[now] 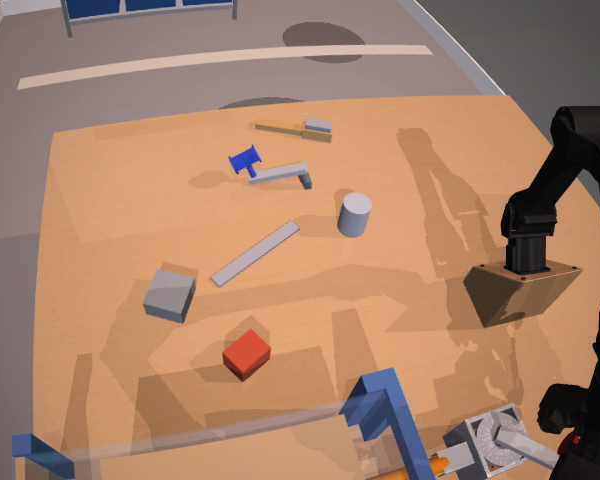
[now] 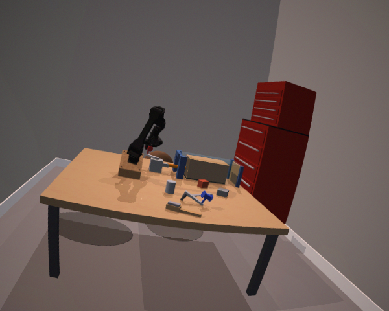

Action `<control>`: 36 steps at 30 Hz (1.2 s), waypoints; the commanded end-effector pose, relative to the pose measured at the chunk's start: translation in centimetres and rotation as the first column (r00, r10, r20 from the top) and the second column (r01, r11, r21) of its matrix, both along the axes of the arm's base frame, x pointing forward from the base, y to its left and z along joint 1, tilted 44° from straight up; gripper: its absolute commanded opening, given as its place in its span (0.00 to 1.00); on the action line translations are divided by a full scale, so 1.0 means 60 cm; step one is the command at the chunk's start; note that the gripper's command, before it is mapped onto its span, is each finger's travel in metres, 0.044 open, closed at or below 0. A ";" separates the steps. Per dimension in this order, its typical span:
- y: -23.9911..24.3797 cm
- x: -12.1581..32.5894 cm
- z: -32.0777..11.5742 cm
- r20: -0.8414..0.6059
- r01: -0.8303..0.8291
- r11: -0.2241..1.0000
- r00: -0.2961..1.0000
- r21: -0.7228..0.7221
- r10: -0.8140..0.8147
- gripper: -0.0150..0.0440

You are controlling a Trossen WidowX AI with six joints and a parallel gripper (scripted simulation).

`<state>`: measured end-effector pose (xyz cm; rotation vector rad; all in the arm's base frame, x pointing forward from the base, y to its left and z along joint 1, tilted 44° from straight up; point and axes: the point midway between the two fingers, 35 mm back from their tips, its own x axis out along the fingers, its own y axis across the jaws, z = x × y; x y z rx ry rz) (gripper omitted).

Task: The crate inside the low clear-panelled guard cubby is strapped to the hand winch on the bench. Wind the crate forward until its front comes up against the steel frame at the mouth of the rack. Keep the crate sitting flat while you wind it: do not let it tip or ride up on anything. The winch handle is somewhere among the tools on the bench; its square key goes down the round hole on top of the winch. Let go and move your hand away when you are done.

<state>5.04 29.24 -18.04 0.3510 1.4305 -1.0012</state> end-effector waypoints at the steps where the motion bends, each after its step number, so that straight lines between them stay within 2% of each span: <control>1: -0.021 -0.010 0.010 -0.007 0.004 0.999 1.000 -0.033 -0.004 0.25; 36: -0.071 -0.027 0.050 -0.008 0.004 0.999 1.000 -0.037 -0.004 0.25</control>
